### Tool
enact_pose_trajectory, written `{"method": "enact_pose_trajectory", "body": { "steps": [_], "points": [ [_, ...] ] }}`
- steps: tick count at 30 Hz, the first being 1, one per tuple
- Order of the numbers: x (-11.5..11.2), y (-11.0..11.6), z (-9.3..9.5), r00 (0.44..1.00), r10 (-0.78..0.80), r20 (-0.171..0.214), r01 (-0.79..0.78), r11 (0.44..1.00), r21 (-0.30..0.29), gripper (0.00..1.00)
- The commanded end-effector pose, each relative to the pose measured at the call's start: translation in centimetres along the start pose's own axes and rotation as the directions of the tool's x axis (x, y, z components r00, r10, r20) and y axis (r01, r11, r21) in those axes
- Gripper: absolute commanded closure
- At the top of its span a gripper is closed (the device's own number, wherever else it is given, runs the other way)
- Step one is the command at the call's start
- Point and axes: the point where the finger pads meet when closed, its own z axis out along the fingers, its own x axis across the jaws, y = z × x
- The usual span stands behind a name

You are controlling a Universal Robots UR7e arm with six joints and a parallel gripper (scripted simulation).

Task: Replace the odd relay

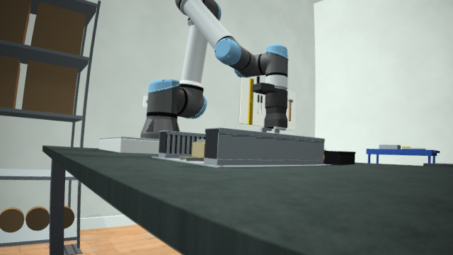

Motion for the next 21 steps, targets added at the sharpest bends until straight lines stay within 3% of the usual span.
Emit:
{"method": "enact_pose_trajectory", "body": {
  "steps": [1,21],
  "points": [
    [0.07,-0.01,0.12,1.000,-0.001,-0.001,0.001,1.000,-0.001,0.00],
    [-0.08,0.03,0.92,1.000,0.000,0.001,0.000,1.000,-0.001,0.00]
  ]
}}
